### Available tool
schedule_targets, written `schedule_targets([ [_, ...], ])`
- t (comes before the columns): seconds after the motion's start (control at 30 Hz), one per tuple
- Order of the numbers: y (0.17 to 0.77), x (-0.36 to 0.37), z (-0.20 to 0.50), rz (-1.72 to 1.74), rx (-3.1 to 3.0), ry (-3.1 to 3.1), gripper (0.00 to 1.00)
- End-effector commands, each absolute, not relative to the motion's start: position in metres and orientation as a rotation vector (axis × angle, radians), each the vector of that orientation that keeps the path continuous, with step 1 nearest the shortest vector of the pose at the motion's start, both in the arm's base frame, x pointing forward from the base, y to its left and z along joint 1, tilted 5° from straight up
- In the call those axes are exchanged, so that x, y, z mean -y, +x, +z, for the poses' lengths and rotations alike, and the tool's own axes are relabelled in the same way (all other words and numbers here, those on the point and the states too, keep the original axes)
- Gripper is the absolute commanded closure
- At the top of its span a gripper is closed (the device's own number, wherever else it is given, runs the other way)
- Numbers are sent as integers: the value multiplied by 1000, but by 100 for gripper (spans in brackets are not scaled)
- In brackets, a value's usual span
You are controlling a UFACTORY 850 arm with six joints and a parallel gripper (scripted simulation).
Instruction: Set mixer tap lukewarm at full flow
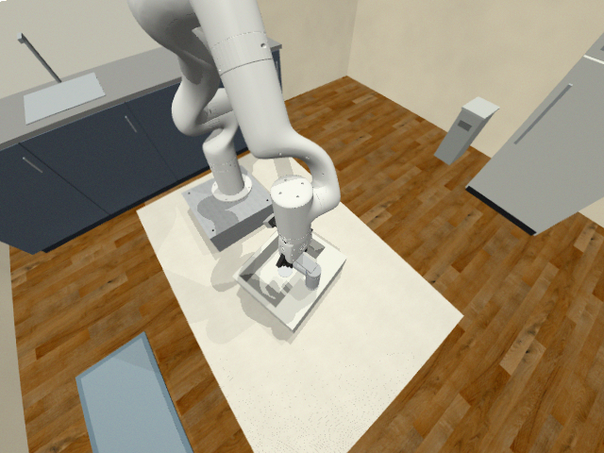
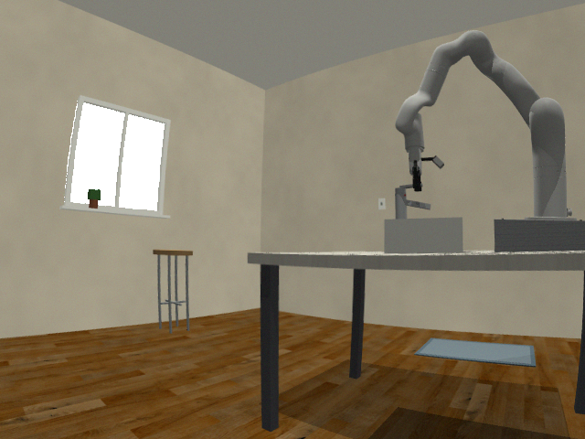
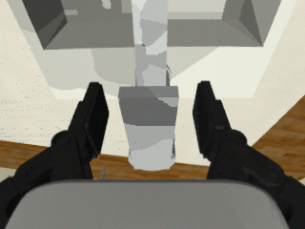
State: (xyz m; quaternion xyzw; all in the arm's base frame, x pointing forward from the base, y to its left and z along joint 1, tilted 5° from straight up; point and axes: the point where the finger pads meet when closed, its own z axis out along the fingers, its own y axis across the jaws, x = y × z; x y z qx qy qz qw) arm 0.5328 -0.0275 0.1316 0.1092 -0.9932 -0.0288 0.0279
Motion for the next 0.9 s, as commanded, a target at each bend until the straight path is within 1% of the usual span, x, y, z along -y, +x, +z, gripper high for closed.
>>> schedule_targets([
  [0.0, 534, 27, 131, -89, 3068, 337, 28],
  [0.57, 534, 27, 131, -89, 3068, 337, 28],
  [0.6, 534, 27, 131, -89, 3068, 337, 100],
  [0.87, 534, 27, 131, -89, 3068, 337, 100],
])
